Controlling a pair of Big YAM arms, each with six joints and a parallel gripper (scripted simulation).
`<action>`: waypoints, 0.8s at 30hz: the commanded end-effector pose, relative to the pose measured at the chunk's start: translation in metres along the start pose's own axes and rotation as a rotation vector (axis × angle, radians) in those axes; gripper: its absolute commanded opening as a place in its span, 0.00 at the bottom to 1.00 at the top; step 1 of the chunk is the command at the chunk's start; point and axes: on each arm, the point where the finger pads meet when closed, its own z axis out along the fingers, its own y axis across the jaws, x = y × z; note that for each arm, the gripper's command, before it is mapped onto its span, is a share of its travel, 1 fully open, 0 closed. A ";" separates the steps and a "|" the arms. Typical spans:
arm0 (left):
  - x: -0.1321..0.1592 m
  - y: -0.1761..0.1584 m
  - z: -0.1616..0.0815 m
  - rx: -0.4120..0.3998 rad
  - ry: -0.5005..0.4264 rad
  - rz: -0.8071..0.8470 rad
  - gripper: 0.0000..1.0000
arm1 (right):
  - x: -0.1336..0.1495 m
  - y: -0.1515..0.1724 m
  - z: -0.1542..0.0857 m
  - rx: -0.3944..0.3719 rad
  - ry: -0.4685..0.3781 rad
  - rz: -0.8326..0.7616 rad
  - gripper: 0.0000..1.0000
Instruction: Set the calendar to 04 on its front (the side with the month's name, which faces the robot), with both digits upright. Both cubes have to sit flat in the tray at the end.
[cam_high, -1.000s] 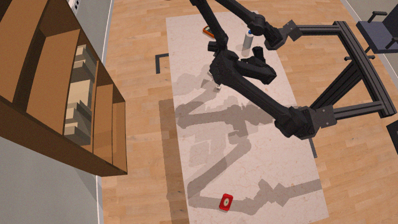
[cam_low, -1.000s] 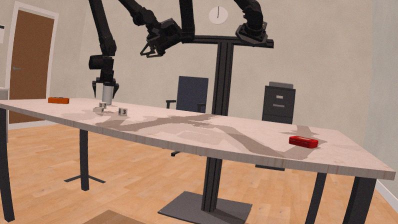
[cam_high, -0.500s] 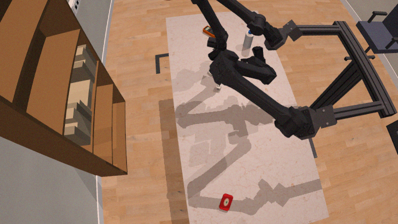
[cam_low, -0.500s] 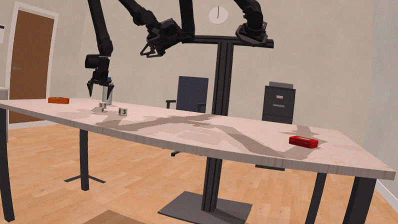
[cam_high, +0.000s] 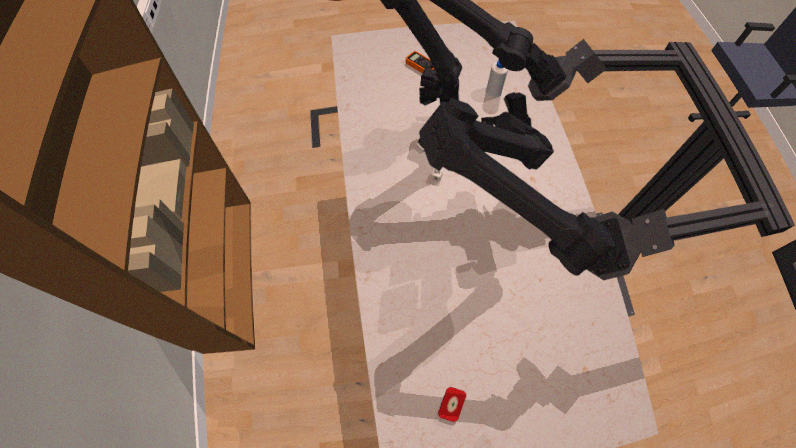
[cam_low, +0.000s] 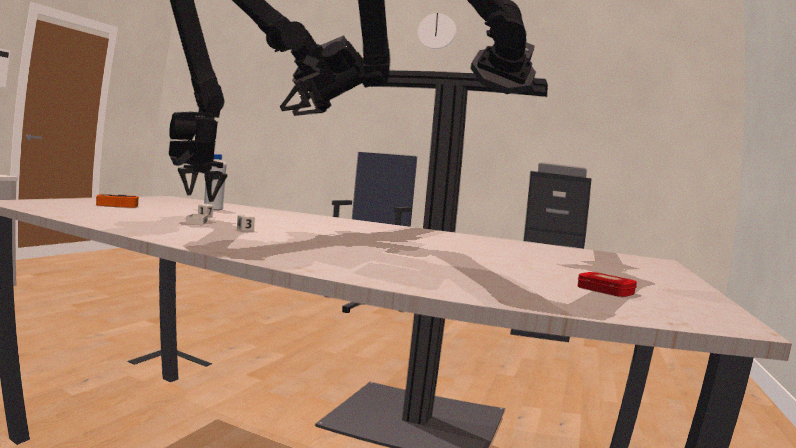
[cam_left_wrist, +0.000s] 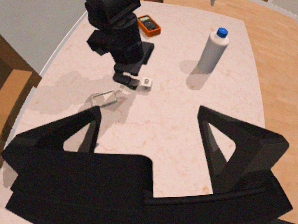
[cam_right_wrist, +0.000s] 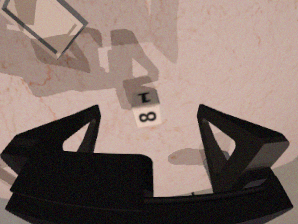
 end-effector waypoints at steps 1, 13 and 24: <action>-0.007 0.005 0.001 -0.012 -0.014 -0.008 1.00 | 0.006 -0.008 0.005 -0.005 -0.008 0.246 1.00; -0.007 0.005 0.001 -0.012 -0.014 -0.008 1.00 | 0.020 -0.017 0.008 -0.086 -0.011 0.721 1.00; -0.007 0.005 0.001 -0.012 -0.014 -0.008 1.00 | 0.033 -0.027 0.009 -0.170 0.013 1.190 1.00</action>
